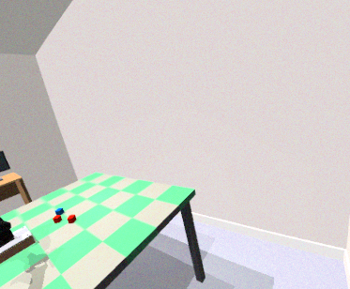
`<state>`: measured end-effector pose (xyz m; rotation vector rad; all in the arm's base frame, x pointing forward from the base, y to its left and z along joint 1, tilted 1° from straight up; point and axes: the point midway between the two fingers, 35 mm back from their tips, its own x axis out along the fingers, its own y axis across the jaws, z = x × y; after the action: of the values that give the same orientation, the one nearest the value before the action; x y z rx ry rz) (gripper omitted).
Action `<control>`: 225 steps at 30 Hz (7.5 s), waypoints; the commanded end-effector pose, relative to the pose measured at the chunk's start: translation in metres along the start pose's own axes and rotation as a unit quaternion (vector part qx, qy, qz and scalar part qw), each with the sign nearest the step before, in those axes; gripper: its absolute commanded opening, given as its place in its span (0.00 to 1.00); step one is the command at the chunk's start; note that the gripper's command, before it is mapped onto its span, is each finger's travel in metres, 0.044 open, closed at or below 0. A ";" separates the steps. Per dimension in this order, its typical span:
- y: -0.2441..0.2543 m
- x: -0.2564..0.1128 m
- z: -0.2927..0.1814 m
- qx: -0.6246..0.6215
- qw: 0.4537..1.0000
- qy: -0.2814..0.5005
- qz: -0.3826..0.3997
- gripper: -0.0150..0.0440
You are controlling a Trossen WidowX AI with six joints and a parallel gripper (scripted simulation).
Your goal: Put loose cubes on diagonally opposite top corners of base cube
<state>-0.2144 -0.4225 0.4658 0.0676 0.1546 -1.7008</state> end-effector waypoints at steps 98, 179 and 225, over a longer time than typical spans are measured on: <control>0.435 -0.386 -0.450 -0.658 0.356 0.274 0.605 0.70; 0.431 -0.395 -0.384 -0.655 0.361 0.278 0.603 0.43; 0.458 -0.485 -0.434 -0.455 0.590 0.497 0.444 0.43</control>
<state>0.2848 0.0556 0.0742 0.2649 1.5449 -0.2293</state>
